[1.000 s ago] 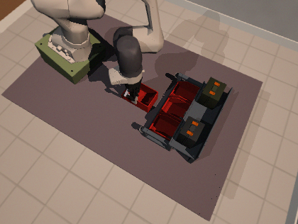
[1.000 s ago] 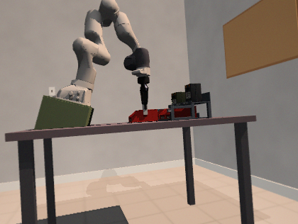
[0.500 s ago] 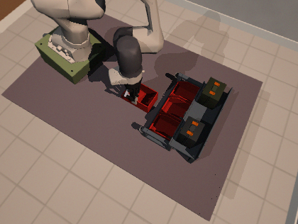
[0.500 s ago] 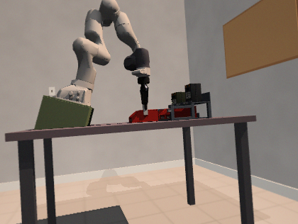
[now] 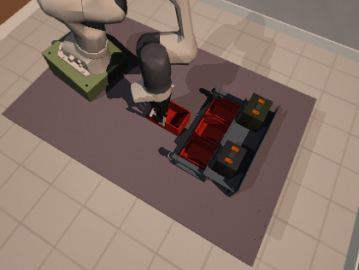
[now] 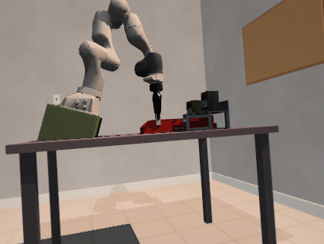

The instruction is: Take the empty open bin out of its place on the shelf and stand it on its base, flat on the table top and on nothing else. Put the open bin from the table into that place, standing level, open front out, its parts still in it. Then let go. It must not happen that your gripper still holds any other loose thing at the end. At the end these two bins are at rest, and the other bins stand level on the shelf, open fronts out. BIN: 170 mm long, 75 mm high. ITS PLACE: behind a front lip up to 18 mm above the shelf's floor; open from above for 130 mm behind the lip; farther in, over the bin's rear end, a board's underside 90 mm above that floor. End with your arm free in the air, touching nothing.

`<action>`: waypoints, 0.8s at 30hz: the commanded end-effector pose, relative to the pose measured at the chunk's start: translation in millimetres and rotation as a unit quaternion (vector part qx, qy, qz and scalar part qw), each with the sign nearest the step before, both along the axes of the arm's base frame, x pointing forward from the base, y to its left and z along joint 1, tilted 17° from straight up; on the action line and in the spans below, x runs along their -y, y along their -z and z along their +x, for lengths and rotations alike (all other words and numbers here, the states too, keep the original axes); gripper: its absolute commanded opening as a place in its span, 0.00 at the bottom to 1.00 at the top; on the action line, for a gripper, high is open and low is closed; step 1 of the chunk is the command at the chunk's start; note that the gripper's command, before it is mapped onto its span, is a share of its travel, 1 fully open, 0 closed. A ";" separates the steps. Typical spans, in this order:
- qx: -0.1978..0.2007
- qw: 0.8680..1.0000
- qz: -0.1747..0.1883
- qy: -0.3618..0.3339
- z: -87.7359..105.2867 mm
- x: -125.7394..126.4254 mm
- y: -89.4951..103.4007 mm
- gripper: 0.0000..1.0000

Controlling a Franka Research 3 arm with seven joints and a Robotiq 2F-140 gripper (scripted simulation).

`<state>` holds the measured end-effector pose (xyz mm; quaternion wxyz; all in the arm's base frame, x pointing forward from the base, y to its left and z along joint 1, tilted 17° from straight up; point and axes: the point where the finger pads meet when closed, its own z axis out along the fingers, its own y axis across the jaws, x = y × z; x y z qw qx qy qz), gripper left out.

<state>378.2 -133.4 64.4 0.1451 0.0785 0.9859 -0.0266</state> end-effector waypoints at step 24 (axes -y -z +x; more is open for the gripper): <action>0.001 1.000 -0.002 -0.003 1.7 -0.4 -0.7 0.15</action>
